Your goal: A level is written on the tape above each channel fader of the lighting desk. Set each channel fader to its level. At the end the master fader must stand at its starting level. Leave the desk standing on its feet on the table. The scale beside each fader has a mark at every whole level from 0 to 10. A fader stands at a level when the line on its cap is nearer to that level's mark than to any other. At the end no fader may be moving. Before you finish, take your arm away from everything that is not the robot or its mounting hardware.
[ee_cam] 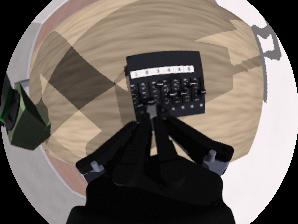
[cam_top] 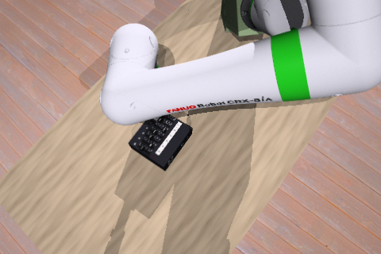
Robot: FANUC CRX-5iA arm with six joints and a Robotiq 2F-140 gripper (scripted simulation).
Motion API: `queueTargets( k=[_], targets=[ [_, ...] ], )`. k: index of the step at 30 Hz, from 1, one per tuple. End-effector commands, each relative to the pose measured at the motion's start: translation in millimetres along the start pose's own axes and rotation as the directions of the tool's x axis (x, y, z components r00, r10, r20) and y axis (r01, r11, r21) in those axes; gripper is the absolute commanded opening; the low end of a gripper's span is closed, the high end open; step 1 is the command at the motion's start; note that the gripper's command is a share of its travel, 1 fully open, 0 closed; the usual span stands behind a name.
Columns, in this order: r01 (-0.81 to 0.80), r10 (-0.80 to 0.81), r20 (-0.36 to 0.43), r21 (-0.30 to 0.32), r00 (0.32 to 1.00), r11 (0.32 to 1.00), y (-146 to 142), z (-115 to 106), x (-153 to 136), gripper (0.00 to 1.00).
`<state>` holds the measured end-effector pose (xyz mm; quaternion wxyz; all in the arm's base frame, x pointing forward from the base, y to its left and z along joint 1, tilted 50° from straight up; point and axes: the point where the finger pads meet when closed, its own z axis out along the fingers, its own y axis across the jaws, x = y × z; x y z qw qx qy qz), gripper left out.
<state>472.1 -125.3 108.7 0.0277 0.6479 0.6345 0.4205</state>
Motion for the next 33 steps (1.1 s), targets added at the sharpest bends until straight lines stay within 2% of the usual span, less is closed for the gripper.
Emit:
queueTargets(
  k=[1,33],
  targets=[
    [0.0,0.0,0.0,0.0,1.0,1.0,0.1,-0.2,0.4,0.0],
    [0.0,0.0,0.0,0.0,1.0,1.0,0.1,-0.2,15.0,0.0]
  ],
)
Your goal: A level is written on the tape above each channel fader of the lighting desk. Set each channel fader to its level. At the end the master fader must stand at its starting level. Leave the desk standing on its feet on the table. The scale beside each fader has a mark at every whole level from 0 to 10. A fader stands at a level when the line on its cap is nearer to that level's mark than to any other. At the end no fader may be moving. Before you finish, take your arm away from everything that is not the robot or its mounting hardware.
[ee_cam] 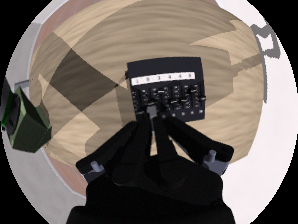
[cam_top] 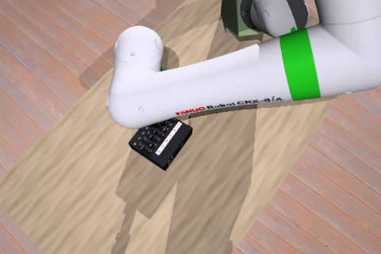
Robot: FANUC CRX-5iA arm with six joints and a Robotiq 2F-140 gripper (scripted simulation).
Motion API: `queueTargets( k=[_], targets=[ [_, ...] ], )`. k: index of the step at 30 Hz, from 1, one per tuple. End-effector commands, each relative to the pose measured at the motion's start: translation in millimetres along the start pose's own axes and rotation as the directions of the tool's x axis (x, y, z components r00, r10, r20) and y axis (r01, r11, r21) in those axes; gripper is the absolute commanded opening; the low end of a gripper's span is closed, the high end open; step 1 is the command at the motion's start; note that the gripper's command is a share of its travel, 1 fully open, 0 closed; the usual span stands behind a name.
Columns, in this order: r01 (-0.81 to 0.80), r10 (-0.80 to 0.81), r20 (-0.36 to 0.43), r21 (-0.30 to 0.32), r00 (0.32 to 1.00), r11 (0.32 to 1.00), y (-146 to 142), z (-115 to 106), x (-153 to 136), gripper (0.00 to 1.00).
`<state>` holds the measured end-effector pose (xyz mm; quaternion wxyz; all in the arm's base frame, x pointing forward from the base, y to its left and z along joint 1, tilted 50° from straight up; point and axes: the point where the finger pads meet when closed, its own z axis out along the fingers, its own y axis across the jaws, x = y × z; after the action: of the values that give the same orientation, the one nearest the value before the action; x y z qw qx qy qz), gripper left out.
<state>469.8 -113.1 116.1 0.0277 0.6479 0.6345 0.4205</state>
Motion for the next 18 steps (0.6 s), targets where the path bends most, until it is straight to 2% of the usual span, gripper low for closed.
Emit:
queueTargets(
  k=[1,18],
  targets=[
    [0.0,0.0,0.0,0.0,1.0,1.0,0.1,-0.2,1.2,0.0],
    [0.0,0.0,0.0,0.0,1.0,1.0,0.1,-0.2,9.7,0.0]
  ],
)
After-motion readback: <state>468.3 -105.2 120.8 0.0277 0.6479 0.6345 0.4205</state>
